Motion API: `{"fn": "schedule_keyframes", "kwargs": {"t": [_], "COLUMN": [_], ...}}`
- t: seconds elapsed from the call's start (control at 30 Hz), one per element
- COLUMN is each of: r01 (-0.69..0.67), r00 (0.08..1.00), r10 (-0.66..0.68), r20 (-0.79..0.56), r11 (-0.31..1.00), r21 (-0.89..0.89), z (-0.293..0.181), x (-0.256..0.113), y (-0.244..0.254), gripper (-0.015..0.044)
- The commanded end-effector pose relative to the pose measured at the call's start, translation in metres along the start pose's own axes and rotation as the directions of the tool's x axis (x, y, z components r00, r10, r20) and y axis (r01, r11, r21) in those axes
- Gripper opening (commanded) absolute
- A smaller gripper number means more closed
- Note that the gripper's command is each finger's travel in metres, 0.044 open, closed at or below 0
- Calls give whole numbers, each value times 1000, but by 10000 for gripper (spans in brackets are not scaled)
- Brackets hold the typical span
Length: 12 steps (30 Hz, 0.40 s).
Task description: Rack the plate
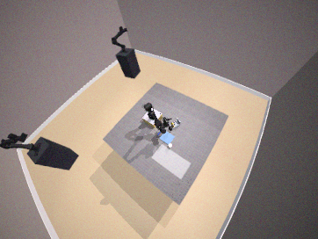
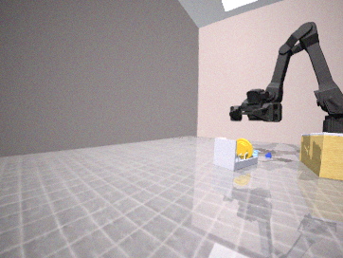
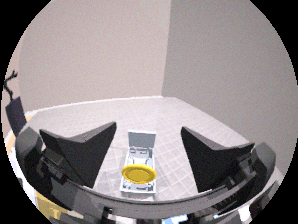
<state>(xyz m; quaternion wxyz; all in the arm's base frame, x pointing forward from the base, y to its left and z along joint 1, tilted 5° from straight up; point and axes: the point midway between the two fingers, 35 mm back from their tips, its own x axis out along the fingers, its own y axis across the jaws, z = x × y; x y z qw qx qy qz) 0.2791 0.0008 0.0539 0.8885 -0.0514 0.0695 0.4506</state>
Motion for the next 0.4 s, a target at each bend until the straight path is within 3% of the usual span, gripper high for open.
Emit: {"fn": "schedule_keyframes", "kwargs": {"t": [0.0,0.37], "r01": [-7,76], "r00": [1000,974], "r10": [7,-24], "r20": [5,-223], "r11": [1000,972], "r21": [5,224], "z": [11,4], "x": [-1,2], "y": [0,-20], "gripper": [400,400]}}
